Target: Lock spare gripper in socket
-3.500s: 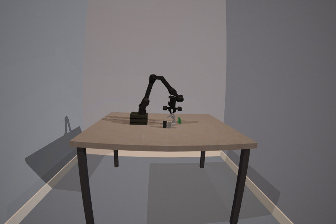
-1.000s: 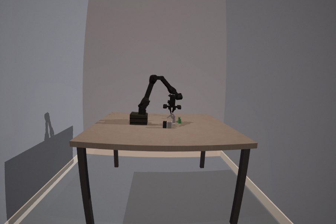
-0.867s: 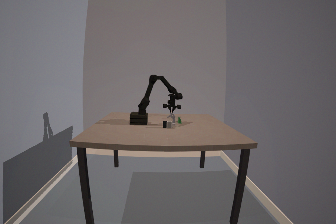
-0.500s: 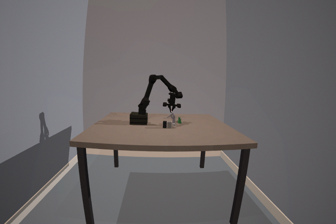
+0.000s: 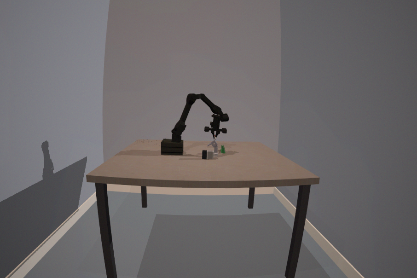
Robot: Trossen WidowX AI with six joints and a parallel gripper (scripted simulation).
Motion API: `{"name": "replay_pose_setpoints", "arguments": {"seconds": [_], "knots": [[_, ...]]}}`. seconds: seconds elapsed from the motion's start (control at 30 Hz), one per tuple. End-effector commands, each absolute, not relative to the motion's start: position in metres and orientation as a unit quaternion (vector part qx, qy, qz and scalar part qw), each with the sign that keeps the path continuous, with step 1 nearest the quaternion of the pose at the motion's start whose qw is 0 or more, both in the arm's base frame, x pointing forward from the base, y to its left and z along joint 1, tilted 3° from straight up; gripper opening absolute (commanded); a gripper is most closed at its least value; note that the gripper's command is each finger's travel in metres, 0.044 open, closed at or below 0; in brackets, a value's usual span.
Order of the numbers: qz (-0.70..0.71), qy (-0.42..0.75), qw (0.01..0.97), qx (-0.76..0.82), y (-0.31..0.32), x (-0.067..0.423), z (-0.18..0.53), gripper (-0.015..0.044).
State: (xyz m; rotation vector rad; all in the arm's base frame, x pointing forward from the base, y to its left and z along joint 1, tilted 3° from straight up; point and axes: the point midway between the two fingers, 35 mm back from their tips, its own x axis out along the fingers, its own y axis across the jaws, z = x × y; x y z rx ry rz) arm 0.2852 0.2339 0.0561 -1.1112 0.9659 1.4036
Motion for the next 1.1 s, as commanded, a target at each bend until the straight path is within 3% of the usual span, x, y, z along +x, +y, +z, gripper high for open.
{"name": "replay_pose_setpoints", "arguments": {"seconds": [0.0,0.73,1.07], "knots": [[0.585,0.408,0.527,-0.462,0.24,0.294,0.057,0.0],[0.58,0.41,0.534,-0.459,0.273,0.348,0.066,0.0],[0.58,0.407,0.536,-0.459,0.274,0.351,0.057,0.0]]}}
